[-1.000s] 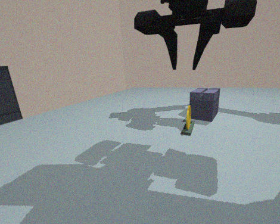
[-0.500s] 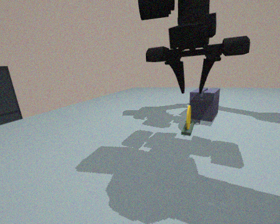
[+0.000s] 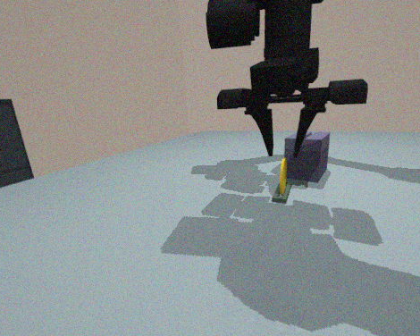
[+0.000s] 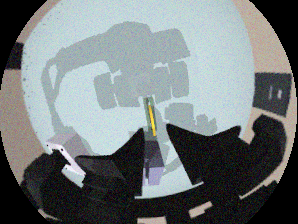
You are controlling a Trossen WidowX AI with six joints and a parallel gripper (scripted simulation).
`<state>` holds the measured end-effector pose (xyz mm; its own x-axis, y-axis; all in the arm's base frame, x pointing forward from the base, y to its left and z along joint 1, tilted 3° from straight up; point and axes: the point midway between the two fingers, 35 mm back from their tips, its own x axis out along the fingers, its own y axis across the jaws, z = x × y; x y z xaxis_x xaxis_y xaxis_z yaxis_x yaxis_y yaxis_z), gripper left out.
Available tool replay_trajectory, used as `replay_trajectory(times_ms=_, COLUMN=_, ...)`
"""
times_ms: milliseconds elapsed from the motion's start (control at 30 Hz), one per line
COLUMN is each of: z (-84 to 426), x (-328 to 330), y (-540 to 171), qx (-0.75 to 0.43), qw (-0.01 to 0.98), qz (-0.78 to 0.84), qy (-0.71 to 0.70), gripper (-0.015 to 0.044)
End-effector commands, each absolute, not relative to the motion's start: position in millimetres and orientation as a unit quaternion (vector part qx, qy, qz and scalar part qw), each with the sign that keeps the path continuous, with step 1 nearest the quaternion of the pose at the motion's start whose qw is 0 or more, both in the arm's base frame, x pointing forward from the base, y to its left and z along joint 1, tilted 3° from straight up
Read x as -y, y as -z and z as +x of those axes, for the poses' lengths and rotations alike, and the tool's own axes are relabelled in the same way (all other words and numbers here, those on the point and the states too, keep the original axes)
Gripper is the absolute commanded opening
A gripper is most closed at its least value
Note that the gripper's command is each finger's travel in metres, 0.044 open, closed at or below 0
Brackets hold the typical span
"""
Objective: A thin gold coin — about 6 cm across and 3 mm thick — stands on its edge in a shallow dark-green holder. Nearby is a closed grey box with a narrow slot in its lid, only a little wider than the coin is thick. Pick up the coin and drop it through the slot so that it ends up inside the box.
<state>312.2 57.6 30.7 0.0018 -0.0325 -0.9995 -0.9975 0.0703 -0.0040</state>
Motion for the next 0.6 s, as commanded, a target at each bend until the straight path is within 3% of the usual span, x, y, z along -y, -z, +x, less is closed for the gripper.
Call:
replay_trajectory(times_ms=0, z=311, x=-57, y=-24, qx=-0.526, qw=0.507, qz=-0.492, qy=-0.474, gripper=0.0161)
replay_trajectory(times_ms=567, z=312, x=-55, y=3, qx=-0.526, qw=0.507, qz=-0.492, qy=-0.474, gripper=0.0161)
